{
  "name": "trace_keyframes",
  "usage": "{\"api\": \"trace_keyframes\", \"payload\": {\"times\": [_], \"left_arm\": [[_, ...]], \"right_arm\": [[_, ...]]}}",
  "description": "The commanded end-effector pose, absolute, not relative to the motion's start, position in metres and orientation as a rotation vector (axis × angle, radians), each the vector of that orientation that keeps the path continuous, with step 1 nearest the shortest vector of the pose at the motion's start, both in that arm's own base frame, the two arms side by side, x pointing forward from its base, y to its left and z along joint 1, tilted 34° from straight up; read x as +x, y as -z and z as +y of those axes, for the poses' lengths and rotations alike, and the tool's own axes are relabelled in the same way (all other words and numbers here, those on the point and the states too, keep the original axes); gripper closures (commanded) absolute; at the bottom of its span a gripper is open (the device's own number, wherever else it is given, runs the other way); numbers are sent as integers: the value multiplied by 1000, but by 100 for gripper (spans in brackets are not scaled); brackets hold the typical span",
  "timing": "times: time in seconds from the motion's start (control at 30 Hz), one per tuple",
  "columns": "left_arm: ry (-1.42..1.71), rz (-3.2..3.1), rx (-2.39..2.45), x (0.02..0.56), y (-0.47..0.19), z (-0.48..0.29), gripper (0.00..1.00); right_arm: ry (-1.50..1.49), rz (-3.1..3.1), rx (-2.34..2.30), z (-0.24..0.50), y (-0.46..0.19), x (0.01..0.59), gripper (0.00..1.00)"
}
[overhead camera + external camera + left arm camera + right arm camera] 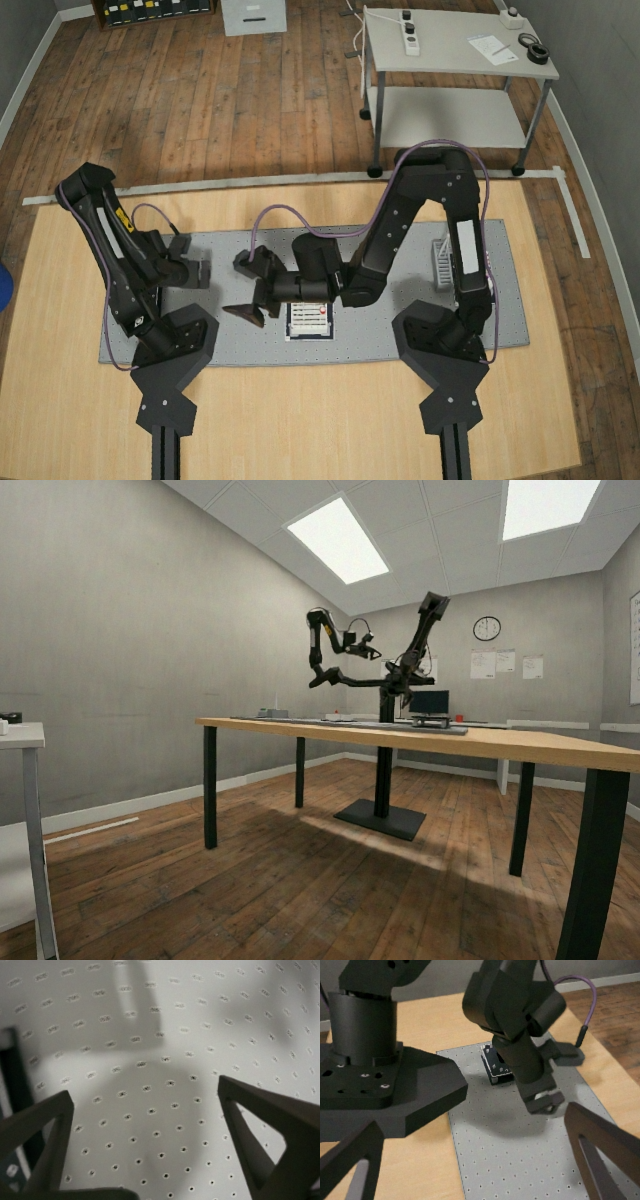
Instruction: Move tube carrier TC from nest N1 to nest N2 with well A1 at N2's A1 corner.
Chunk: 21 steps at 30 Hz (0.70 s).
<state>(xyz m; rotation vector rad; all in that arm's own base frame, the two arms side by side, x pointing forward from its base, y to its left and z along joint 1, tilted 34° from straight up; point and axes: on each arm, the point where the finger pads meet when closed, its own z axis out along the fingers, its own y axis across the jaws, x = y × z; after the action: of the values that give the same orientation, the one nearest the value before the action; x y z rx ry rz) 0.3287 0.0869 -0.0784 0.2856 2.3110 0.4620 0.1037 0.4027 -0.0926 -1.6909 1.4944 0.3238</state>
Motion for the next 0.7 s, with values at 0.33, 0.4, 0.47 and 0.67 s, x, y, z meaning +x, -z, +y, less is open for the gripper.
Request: {"api": "trace_keyframes", "payload": {"times": [0.33,0.4,0.47,0.67], "left_arm": [[-344,2339,1182,308,147,-18,0],[-335,2327,1242,305,151,-25,0],[-324,2311,1328,299,156,-32,0],[-255,2169,1714,275,177,-75,0]], "right_arm": [[-356,1458,-1691,407,86,96,0],[-356,1458,-1691,407,86,96,0],[-356,1458,-1691,407,86,96,0],[-356,1458,-1691,407,86,96,0]]}}
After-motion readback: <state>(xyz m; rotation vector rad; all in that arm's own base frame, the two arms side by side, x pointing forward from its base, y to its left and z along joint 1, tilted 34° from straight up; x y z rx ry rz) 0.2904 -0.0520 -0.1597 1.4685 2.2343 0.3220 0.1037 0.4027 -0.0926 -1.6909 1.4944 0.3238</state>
